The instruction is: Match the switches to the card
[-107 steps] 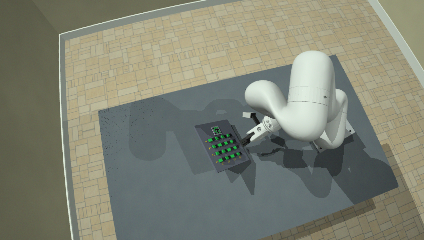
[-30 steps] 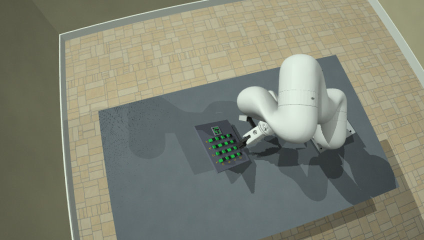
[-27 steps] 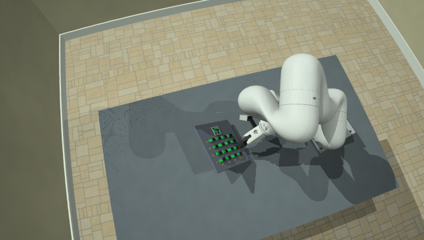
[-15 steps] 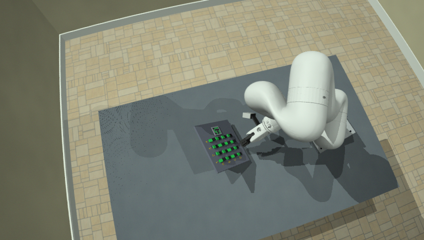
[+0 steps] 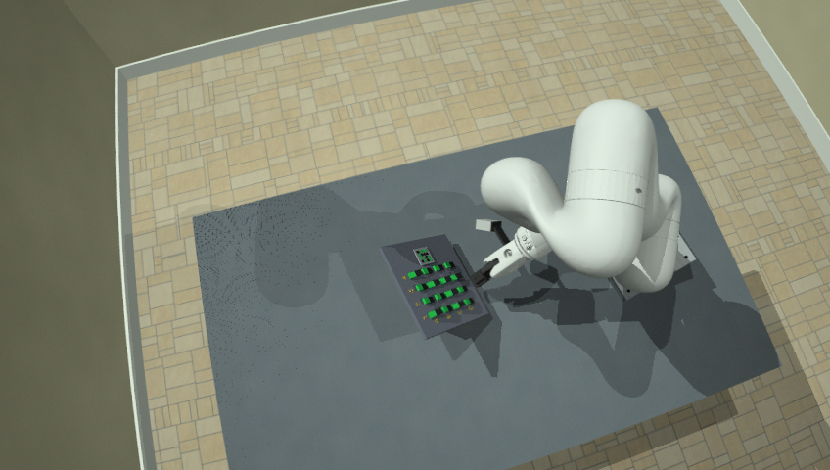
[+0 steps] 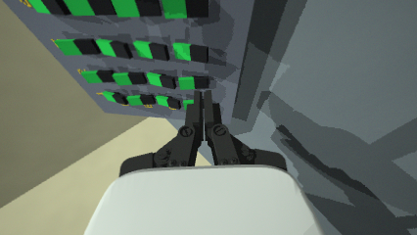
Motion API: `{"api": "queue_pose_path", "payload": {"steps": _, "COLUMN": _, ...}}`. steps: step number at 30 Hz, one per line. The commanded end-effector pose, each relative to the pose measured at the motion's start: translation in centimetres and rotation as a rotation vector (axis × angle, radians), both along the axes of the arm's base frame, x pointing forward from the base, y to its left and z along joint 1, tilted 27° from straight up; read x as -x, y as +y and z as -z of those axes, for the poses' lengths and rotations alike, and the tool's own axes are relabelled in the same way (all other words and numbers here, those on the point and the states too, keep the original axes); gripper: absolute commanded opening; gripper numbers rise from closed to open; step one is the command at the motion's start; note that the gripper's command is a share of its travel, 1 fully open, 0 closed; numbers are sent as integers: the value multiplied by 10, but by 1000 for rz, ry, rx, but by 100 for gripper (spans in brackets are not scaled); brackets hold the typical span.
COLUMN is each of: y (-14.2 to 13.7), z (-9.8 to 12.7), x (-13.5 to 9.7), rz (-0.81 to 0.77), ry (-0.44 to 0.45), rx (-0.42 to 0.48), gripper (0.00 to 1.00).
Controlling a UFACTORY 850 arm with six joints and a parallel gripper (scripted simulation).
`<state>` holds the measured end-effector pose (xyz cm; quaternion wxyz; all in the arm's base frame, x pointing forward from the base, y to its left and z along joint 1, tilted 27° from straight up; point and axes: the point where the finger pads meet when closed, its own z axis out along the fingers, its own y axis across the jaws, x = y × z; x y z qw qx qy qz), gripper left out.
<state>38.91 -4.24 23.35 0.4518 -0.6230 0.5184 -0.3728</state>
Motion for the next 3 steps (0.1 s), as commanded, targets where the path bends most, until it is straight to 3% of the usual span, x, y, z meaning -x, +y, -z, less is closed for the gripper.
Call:
{"api": "queue_pose_path", "payload": {"steps": 1, "y": -1, "z": -3, "x": 7, "rz": 0, "ry": -1, "rx": 0, "gripper": 0}}
{"api": "queue_pose_path", "payload": {"steps": 3, "y": -2, "z": -4, "x": 12, "rz": 0, "ry": -1, "rx": 0, "gripper": 0}}
